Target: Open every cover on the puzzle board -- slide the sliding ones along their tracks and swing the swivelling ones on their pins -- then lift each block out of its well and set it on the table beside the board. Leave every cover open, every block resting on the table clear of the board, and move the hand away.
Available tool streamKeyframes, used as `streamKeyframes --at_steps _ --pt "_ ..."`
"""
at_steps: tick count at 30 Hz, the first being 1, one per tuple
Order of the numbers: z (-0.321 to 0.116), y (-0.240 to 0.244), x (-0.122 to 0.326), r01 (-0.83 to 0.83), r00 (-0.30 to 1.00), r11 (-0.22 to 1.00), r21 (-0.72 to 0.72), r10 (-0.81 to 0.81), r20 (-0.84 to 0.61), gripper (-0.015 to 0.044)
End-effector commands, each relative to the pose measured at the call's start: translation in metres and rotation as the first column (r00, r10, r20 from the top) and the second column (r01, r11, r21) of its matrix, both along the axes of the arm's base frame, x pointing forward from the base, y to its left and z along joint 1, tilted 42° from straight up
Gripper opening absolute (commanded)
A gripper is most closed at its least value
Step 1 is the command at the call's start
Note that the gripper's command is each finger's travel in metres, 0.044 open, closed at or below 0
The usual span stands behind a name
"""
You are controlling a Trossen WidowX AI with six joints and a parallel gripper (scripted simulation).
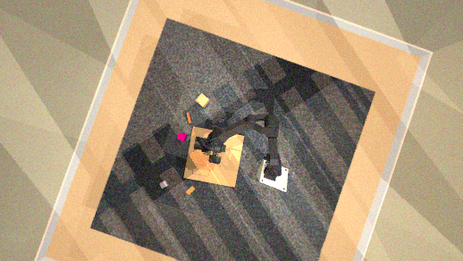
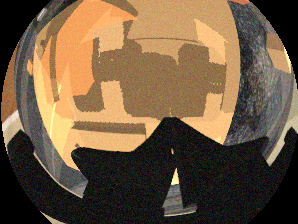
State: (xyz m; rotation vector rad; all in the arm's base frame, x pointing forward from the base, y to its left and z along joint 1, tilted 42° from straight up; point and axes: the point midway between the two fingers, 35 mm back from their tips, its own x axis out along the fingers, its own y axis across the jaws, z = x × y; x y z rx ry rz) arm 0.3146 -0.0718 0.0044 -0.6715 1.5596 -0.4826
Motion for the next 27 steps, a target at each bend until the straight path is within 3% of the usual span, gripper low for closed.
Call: streamKeyframes --at_steps 1,27 --pt "0.000 0.000 0.005 -0.005 1.000 1.000 -0.004 0.005 -0.003 0.0000" --pt "-0.002 0.002 0.031 -0.005 1.000 1.000 -0.004 0.005 -0.002 0.0000"
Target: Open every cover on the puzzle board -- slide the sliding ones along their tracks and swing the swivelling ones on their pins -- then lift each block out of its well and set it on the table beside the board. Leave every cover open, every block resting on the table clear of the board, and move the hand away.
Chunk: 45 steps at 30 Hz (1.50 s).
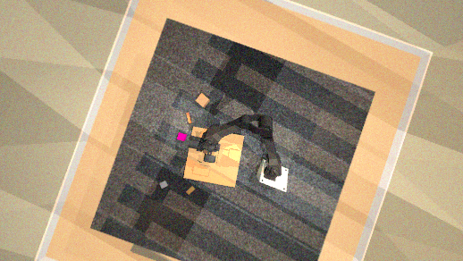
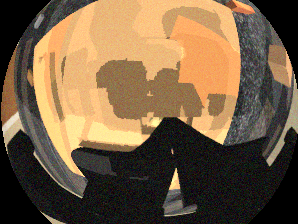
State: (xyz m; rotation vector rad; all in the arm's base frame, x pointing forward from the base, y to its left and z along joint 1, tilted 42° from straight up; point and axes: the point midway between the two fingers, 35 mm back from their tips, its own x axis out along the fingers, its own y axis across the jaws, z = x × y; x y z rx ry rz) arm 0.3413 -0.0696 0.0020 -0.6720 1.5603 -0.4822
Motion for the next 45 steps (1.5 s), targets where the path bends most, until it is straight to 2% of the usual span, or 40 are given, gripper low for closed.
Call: streamKeyframes --at_steps 1,45 --pt "0.000 0.000 0.006 -0.005 1.000 1.000 -0.004 0.005 -0.001 0.0000" --pt "0.001 0.009 0.042 -0.005 1.000 1.000 -0.003 0.005 0.001 0.0000"
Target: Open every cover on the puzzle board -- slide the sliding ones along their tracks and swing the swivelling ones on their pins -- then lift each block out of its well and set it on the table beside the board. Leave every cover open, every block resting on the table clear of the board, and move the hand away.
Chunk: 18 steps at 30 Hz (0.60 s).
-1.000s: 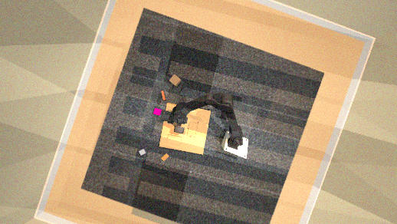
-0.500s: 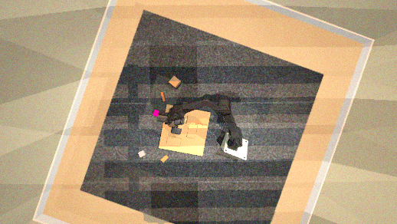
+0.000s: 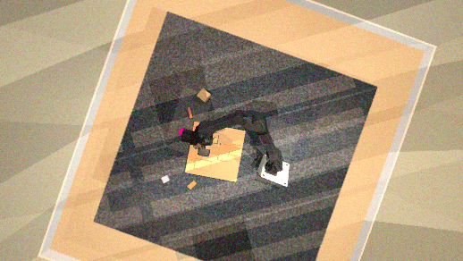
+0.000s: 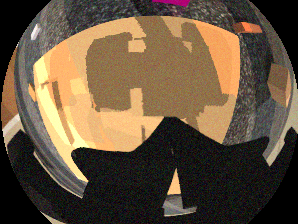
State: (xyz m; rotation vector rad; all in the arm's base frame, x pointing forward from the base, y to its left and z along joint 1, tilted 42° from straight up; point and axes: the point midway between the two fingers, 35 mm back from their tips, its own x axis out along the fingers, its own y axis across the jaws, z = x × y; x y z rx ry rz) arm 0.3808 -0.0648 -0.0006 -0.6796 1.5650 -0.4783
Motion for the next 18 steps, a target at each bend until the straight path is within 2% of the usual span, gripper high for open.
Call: streamKeyframes --at_steps 1,18 --pt "0.004 0.005 0.003 0.000 1.000 1.000 0.000 0.000 0.008 0.0000" --pt "0.019 0.020 0.007 -0.001 1.000 1.000 0.001 0.001 0.009 0.0000"
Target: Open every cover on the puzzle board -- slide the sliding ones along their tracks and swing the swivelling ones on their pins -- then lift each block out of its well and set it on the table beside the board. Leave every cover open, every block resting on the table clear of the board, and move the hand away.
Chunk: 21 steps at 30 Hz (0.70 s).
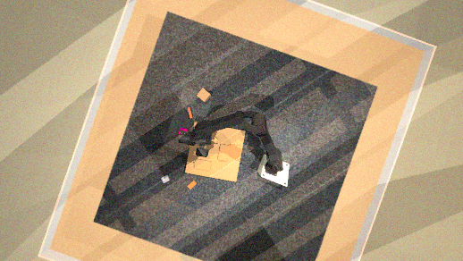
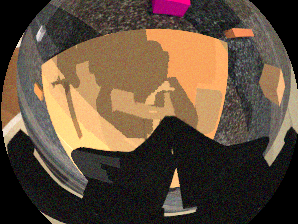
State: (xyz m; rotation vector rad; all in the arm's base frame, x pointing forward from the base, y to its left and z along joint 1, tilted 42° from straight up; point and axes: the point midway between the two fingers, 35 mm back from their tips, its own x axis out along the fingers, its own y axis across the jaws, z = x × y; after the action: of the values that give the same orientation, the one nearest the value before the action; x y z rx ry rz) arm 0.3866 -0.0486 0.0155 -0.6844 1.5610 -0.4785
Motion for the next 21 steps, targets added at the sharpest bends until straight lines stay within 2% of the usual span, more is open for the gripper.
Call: streamKeyframes --at_steps 1,15,21 --pt "0.004 0.005 0.002 0.003 1.000 1.000 0.004 -0.003 0.006 0.0000" --pt "0.013 0.013 0.002 0.005 1.000 1.000 0.000 -0.005 0.005 0.0000" --pt "0.007 0.032 -0.023 0.184 0.968 0.983 0.020 -0.184 0.168 0.0000"
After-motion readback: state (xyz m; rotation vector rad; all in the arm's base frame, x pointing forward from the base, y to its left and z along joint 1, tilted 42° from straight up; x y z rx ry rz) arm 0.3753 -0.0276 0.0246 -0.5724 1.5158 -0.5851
